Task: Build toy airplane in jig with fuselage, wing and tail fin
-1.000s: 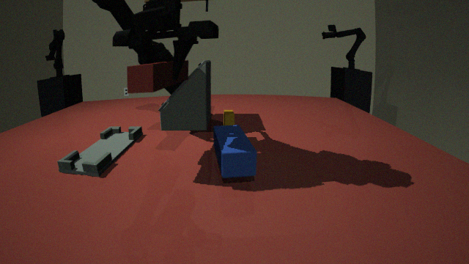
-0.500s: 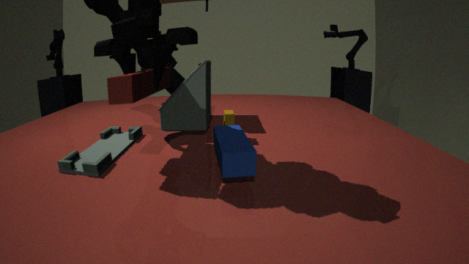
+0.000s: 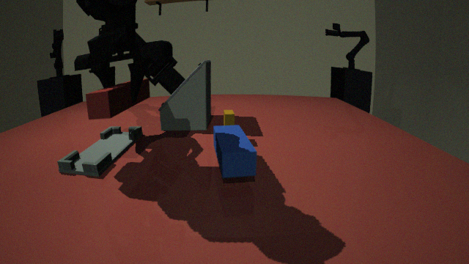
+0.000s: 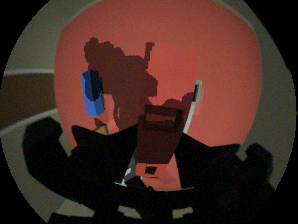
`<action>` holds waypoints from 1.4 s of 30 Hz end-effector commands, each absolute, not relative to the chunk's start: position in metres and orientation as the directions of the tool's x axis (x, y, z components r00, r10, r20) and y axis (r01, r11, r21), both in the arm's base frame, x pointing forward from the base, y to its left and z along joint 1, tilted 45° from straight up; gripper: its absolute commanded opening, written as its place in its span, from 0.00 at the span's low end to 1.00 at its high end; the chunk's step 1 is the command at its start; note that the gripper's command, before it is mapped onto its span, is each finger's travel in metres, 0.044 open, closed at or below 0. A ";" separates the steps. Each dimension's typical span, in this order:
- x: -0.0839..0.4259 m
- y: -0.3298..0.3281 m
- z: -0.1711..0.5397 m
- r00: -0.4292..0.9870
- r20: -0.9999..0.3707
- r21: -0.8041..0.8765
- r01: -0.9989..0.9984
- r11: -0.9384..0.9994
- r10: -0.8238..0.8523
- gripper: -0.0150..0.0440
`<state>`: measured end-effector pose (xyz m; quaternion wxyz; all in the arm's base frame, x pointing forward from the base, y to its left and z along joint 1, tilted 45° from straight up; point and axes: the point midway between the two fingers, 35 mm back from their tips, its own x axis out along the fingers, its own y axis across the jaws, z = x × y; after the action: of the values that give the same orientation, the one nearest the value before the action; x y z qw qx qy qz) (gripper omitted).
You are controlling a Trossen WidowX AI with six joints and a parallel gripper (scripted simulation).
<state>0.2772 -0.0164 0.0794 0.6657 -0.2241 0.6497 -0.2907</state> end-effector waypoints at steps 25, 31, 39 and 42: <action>0.262 -0.088 0.106 -0.012 -0.710 -0.704 0.034 0.709 -0.704 0.30; 0.262 -0.088 0.106 -0.012 -0.710 -0.704 0.034 0.709 -0.704 0.57; 0.262 -0.088 0.106 -0.012 -0.710 -0.704 0.034 0.709 -0.704 0.58; 0.262 -0.088 0.106 -0.012 -0.710 -0.704 0.034 0.709 -0.704 0.58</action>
<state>0.2618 -0.0875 0.1058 0.6542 -0.2544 0.6540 -0.2822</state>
